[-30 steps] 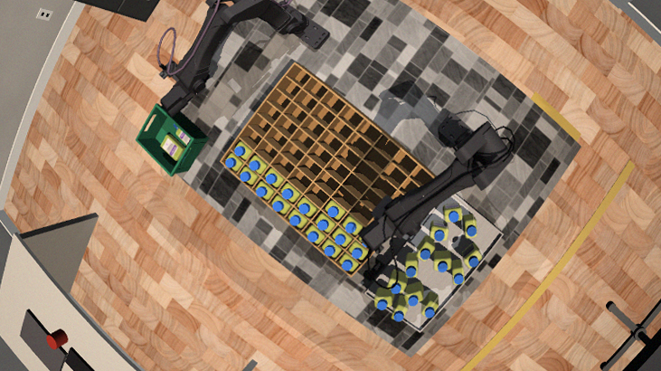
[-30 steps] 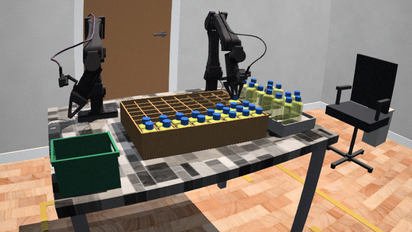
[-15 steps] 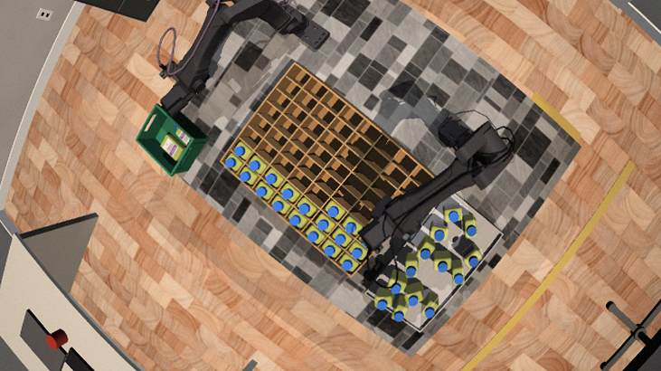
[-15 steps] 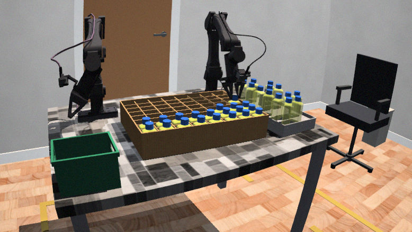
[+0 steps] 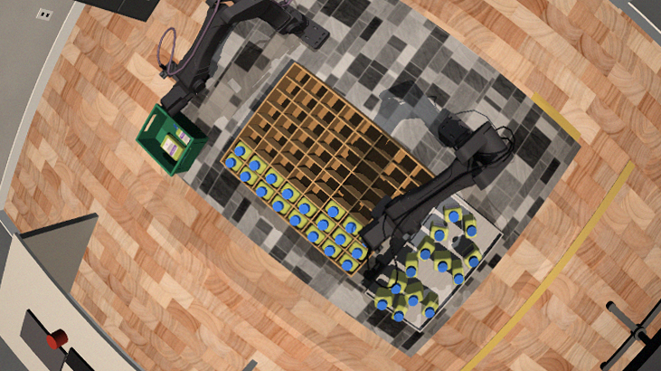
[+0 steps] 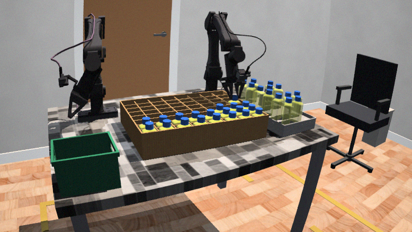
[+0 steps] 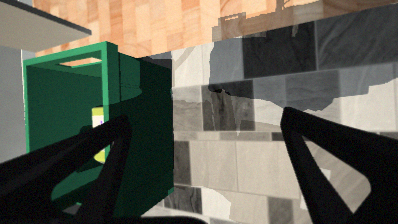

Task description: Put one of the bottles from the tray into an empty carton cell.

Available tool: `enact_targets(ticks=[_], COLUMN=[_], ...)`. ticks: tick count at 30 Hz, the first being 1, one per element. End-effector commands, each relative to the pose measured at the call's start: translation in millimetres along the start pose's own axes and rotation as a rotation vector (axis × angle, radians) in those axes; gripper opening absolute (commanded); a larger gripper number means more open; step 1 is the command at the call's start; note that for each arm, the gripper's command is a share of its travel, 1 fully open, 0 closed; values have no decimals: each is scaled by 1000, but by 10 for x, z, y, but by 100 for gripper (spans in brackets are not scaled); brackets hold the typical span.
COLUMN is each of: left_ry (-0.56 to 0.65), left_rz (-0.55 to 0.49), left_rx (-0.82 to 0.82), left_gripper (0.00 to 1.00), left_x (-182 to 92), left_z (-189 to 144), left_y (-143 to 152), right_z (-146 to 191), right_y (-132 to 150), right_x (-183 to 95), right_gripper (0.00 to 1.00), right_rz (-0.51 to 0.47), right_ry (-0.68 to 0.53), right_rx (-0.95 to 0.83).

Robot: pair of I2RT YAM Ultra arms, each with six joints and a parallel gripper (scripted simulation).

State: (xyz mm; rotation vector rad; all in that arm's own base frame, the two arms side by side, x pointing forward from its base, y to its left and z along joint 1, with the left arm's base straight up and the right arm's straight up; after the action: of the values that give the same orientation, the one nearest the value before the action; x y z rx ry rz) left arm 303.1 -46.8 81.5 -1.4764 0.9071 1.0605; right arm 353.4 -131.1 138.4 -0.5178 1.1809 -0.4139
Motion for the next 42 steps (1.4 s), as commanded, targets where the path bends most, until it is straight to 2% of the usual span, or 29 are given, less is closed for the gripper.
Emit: enact_targets(ticks=[1, 30, 32, 35, 36, 42], left_ry=[14, 1, 0, 6, -4, 0], left_rz=[-84, -59, -31, -60, -26, -34], left_rx=[-7, -18, 2, -10, -1, 0], left_gripper=[43, 43, 43, 43, 43, 43], left_x=[-167, -229, -337, -315, -402, -679], left_z=[-38, 14, -29, -22, -15, -21], left_y=[-211, -154, -62, -144, -54, -55], right_z=[53, 53, 53, 53, 53, 53], right_y=[-89, -89, -89, -89, -89, -89], right_x=[-73, -73, -73, -73, -73, -73], right_gripper=[100, 100, 100, 100, 100, 100], right_rz=[-21, -21, -21, -21, -21, -21], right_ry=[-21, -21, -21, -21, -21, -21], right_rx=[12, 12, 12, 12, 12, 12])
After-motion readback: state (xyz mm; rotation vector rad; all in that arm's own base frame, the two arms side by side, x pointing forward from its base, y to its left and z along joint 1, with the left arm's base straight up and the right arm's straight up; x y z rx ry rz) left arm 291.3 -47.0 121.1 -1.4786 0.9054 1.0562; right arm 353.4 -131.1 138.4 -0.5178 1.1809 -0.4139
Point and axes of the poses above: on each arm, the point where the finger pads meet when closed, its own x axis out along the fingers, its own z axis across the jaws, y = z × x, the point moved 1 cm from there along -x, back along the fingers, and after that the axes turned 9 degrees about -x, right-handed, at the moved point
